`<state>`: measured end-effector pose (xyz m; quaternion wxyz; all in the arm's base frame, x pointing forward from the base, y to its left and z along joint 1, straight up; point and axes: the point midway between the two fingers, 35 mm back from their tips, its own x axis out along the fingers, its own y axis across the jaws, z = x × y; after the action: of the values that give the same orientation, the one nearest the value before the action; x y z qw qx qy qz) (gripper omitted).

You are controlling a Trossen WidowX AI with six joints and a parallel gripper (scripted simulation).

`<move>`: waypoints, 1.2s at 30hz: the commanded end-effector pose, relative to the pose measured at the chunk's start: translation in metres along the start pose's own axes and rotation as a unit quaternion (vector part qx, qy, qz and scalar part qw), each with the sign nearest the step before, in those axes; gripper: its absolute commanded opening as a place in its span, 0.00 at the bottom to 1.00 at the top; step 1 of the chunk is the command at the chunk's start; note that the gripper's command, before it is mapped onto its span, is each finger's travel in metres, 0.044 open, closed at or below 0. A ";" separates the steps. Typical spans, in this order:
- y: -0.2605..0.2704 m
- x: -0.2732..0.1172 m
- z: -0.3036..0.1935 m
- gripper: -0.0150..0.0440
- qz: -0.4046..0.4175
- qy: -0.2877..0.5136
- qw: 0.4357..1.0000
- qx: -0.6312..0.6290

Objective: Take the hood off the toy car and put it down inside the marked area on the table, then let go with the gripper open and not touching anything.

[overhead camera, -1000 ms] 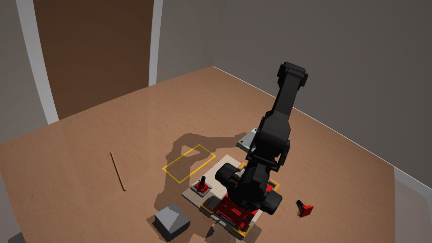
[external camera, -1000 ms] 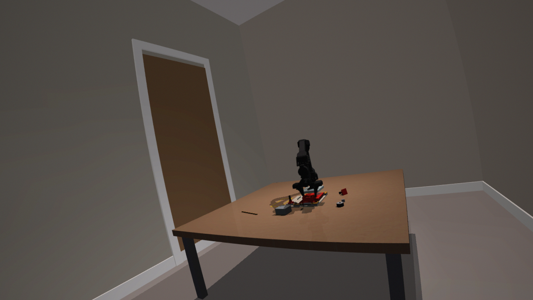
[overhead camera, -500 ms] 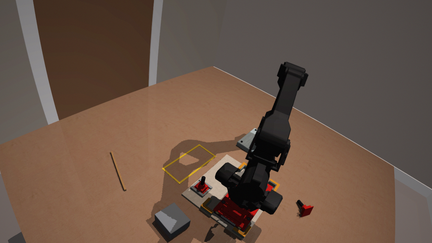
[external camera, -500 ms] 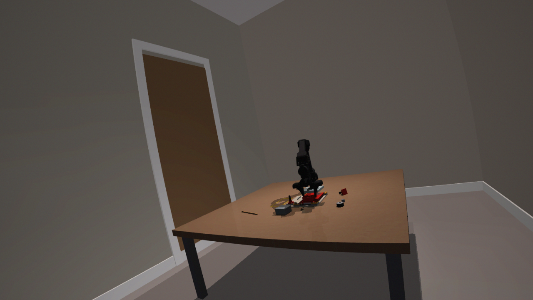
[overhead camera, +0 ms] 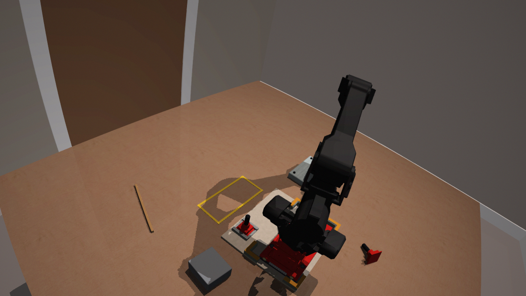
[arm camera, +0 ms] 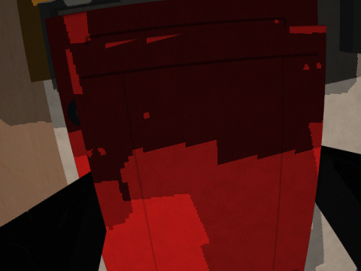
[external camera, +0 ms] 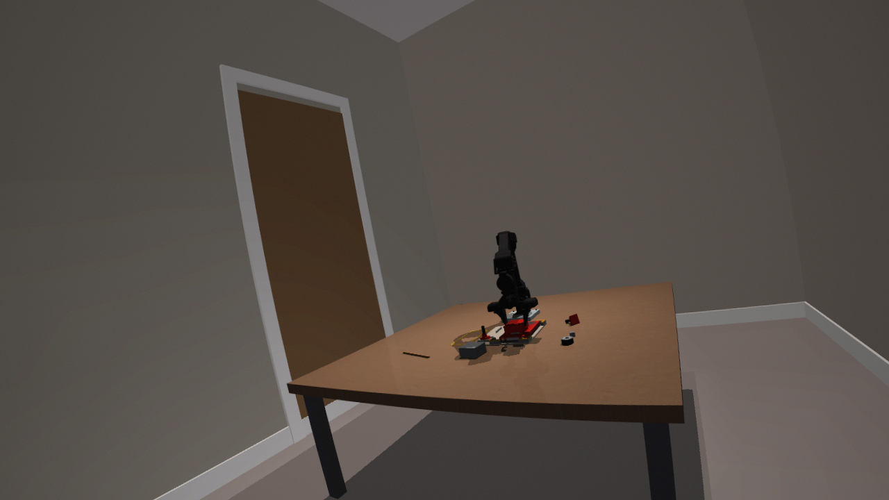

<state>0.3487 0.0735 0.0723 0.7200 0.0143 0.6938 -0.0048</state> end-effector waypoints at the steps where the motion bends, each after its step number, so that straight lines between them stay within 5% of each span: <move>1: 0.000 -0.004 0.000 0.25 0.000 -0.001 1.000 0.000; 22: 0.000 -0.018 0.000 0.25 0.000 0.000 1.000 0.000; 36: 0.000 -0.062 0.000 0.25 0.000 0.000 1.000 0.000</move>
<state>0.3479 0.0730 0.1258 0.7202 0.0147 0.6936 -0.0051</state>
